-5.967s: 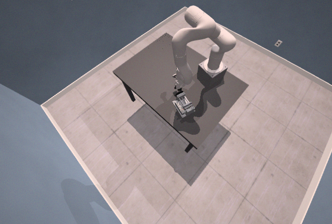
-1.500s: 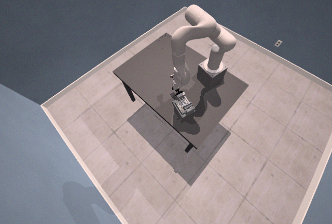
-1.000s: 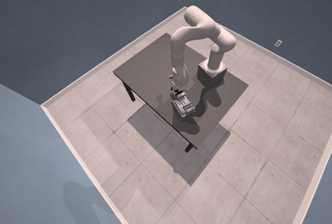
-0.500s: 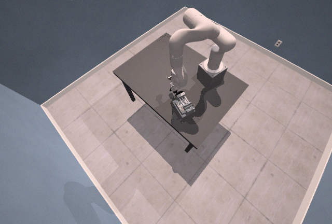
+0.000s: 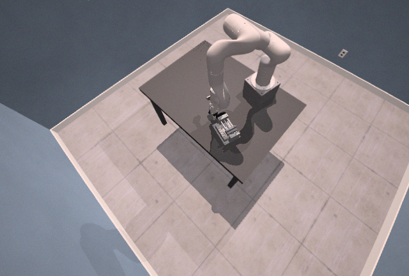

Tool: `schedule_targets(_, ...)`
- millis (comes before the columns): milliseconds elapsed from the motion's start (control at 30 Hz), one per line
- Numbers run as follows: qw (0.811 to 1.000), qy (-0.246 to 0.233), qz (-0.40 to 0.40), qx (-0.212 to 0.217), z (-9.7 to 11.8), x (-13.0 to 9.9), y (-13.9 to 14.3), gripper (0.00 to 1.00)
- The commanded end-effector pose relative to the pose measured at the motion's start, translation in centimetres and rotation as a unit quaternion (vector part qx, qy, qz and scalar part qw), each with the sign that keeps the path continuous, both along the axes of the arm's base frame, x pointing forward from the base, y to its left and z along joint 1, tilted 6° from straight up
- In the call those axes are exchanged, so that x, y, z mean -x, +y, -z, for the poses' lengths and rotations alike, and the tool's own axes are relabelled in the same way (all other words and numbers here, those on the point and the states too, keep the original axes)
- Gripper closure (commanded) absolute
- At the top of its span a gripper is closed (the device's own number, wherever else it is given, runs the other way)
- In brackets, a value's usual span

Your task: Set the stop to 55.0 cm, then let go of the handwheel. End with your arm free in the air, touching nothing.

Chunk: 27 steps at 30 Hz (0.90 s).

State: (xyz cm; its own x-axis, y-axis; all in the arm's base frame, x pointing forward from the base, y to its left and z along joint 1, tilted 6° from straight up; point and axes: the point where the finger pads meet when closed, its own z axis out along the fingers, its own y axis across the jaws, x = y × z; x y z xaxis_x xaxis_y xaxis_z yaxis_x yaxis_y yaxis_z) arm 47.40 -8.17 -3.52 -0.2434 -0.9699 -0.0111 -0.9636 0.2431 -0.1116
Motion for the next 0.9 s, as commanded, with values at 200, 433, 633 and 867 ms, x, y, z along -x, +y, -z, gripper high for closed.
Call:
schedule_targets(200,1.000,0.001,0.000,0.000,1.8,0.3,0.1,0.94)
schedule_targets(433,1.000,0.001,0.000,0.000,2.9,1.2,0.3,0.94)
schedule_targets(633,1.000,0.001,0.000,0.000,3.5,2.4,0.6,0.94)
schedule_targets(867,1.000,0.001,0.000,0.000,3.5,3.4,0.9,0.94)
